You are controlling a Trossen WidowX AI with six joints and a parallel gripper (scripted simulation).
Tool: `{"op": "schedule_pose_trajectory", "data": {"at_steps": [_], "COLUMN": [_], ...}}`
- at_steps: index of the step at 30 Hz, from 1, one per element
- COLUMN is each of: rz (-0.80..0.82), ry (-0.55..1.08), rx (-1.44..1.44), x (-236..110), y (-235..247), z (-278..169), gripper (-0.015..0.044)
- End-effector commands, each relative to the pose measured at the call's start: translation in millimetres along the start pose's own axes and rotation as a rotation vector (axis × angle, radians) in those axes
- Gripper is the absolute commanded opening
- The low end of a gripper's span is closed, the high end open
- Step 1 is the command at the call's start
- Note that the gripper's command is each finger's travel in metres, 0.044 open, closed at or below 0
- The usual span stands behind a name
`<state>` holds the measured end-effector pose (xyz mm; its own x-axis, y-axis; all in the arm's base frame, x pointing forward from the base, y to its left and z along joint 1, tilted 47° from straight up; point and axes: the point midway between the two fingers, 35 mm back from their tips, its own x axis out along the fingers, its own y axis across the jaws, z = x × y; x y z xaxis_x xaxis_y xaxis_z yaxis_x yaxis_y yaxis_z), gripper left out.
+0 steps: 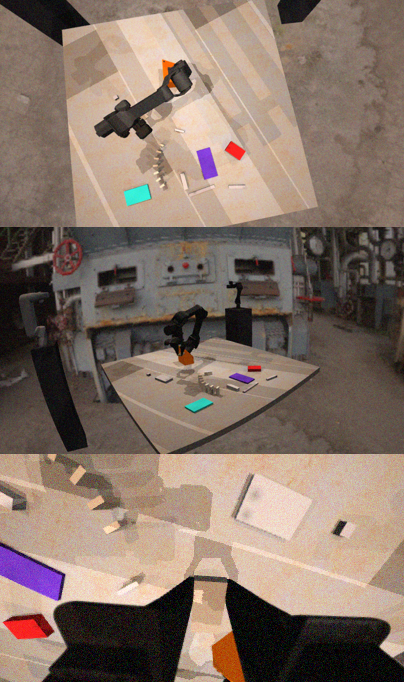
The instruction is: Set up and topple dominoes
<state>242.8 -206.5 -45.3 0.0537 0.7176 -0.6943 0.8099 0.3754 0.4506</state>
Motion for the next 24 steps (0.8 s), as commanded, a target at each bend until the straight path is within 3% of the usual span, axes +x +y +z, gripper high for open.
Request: {"op": "schedule_pose_trajectory", "data": {"at_steps": [1,24], "rz": [-0.007,-0.224], "ry": [0.000,-0.281], "rx": [0.022,-0.009], "x": [0,59], "y": [-1,-29], "z": [0,39], "gripper": [0.0107,0.0107]}}
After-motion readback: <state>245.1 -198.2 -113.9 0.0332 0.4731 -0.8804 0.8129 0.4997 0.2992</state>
